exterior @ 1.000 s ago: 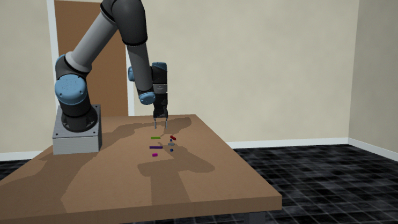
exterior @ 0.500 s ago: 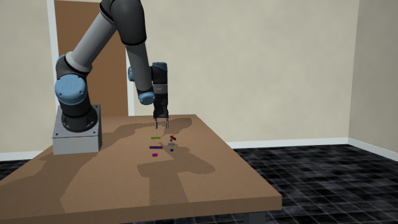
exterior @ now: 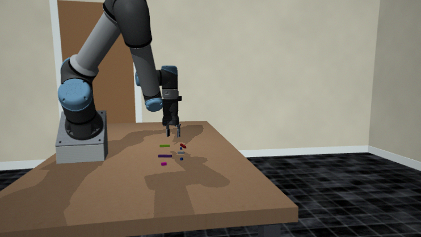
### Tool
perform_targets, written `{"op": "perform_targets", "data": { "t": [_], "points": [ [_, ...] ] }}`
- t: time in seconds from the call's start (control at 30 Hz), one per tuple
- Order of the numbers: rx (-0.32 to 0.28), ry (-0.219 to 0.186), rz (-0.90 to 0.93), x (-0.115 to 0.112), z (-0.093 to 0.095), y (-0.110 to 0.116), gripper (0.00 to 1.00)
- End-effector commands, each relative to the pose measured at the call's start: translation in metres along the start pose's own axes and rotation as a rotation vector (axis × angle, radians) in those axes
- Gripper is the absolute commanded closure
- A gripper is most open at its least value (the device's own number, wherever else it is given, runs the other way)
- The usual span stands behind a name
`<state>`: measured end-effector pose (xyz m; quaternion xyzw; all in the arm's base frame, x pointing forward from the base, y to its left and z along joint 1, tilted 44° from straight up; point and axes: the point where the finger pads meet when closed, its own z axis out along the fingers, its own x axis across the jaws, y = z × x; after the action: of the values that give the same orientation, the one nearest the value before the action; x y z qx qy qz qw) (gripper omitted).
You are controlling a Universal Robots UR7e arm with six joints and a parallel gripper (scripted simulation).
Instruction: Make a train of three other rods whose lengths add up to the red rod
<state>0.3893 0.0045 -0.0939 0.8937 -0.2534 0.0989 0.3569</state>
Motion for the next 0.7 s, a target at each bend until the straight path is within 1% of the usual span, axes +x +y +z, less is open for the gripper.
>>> {"op": "perform_targets", "data": {
  "t": [0.0, 0.43, 0.5, 0.6, 0.67],
  "points": [
    [-0.003, -0.001, 0.110, 0.006, -0.001, 0.004, 0.00],
    [0.000, -0.005, 0.562, 0.029, -0.001, 0.028, 0.00],
    [0.000, -0.005, 0.562, 0.029, -0.001, 0.028, 0.00],
    [0.001, -0.006, 0.701, 0.035, -0.001, 0.037, 0.00],
    [0.001, -0.006, 0.760, 0.038, -0.001, 0.041, 0.00]
  ]
}}
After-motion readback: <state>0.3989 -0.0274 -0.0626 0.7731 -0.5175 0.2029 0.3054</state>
